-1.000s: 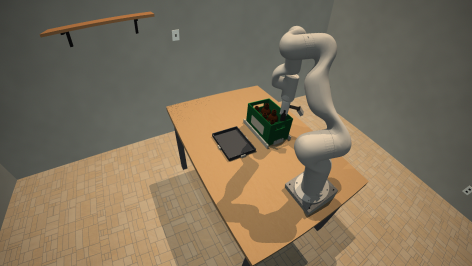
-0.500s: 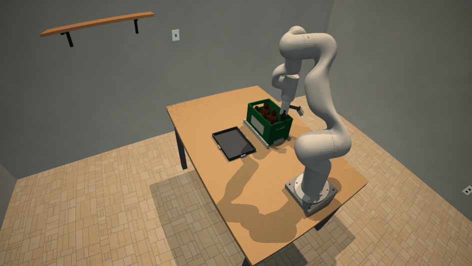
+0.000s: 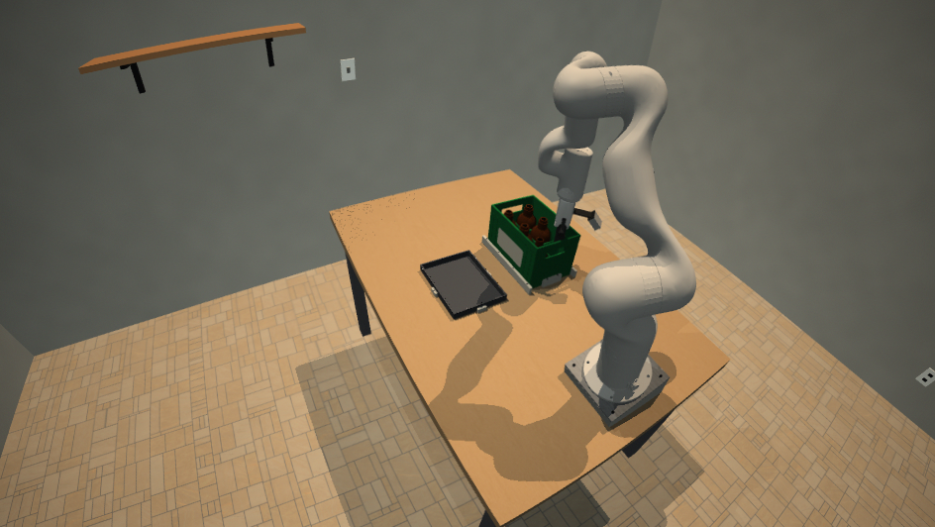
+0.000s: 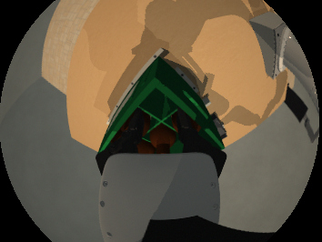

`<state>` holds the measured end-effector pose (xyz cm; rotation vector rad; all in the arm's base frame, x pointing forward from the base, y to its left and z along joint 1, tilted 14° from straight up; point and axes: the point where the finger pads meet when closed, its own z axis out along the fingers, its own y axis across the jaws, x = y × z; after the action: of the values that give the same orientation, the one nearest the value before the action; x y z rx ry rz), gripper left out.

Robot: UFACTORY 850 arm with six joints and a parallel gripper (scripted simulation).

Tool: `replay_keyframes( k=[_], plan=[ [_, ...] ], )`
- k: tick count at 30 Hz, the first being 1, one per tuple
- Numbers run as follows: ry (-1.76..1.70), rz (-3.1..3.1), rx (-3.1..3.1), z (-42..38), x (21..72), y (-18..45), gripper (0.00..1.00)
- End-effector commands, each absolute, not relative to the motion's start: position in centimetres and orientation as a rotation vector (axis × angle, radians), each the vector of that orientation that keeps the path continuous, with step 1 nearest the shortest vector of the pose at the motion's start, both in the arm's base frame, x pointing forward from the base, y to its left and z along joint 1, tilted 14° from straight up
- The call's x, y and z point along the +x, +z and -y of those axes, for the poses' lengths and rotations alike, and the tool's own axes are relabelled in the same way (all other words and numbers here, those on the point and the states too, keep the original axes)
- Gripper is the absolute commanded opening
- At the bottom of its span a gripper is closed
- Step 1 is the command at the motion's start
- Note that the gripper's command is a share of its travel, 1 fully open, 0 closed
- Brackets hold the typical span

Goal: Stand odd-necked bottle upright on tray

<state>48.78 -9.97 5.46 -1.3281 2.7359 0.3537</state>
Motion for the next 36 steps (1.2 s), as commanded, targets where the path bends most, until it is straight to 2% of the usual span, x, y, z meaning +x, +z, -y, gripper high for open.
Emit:
replay_keyframes(
  k=[1,36],
  plan=[
    [0.352,-2.735,-1.328,10.01,48.87,5.53,0.65],
    [0.352,-2.735,-1.328,10.08,48.88,5.84,0.65]
  ],
)
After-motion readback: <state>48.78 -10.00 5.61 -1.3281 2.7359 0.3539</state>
